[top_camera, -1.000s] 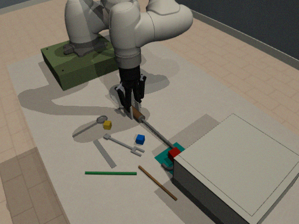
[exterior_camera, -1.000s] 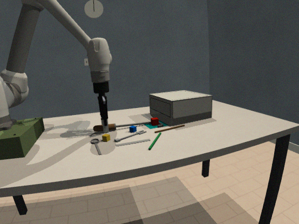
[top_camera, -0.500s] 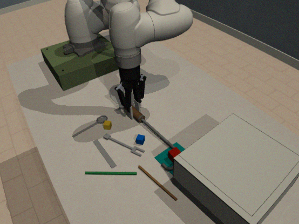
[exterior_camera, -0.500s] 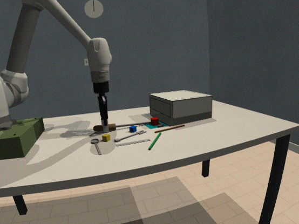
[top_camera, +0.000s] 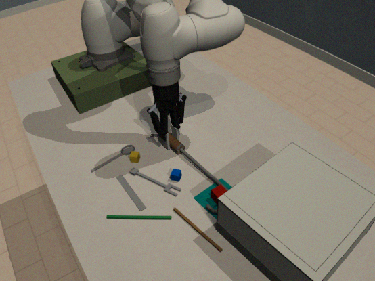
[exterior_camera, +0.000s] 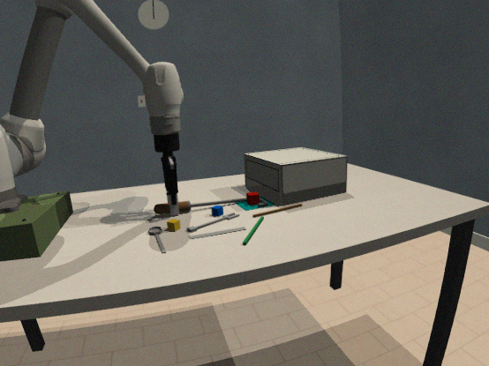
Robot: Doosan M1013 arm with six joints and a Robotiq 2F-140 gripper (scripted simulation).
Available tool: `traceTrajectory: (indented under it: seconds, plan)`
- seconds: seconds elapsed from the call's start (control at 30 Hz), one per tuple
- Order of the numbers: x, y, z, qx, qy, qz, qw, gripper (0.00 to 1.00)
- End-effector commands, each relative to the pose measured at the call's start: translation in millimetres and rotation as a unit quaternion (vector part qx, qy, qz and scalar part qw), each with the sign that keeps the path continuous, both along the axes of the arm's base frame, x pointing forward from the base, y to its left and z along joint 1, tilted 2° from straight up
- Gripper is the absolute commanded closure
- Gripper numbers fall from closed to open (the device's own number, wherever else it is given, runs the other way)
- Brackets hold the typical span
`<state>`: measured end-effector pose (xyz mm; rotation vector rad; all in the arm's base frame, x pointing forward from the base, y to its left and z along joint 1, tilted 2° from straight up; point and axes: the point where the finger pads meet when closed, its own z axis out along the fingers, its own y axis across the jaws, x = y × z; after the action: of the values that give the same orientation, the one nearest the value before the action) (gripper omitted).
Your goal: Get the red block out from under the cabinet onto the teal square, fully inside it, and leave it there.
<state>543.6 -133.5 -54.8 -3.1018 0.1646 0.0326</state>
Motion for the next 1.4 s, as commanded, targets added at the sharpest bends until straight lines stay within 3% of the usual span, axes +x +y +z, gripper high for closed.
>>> traceTrajectory:
  seconds: [0.0, 1.2, 1.23, 1.37]
  plan:
    - [4.9, 5.2, 0.2, 0.0, 0.0, 0.0, 1.0, 1.0]
    - [5.4, 5.8, 0.2, 0.0, 0.0, 0.0, 1.0, 1.0]
    - [5.4, 5.8, 0.2, 0.0, 0.0, 0.0, 1.0, 0.66]
    - [5.4, 5.8, 0.2, 0.0, 0.0, 0.0, 1.0, 0.66]
